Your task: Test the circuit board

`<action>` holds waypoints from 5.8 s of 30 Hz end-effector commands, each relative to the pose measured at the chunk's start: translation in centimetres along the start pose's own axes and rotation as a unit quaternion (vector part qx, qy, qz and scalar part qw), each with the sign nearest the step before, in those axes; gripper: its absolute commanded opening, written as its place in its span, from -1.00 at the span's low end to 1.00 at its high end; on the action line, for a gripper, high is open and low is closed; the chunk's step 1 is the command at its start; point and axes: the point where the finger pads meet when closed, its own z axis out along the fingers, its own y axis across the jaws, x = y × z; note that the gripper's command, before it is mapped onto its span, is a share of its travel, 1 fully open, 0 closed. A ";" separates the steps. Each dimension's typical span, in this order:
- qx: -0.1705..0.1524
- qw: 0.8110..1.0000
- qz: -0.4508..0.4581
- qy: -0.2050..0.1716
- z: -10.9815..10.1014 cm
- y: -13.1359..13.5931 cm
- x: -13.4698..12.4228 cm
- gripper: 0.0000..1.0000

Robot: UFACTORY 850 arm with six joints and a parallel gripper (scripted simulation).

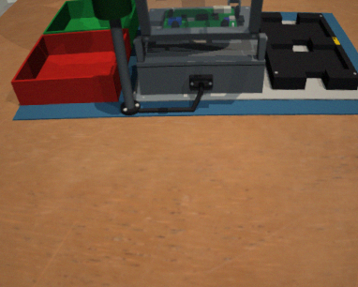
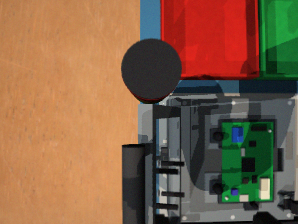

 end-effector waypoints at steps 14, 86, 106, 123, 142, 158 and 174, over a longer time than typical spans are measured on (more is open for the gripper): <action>-0.002 1.000 0.000 0.000 0.0 -4.3 0.0 0.03; -0.002 1.000 0.000 0.000 5.9 -4.3 0.0 -1.00; -0.002 1.000 0.000 0.000 5.9 -4.3 0.0 -1.00; -0.002 1.000 0.000 0.000 5.9 -4.3 0.0 -1.00; -0.002 1.000 0.000 0.000 5.8 -3.9 0.0 -1.00; -0.002 1.000 0.000 0.000 5.5 -2.4 0.0 -1.00; -0.002 1.000 0.000 0.000 5.3 0.7 0.0 -1.00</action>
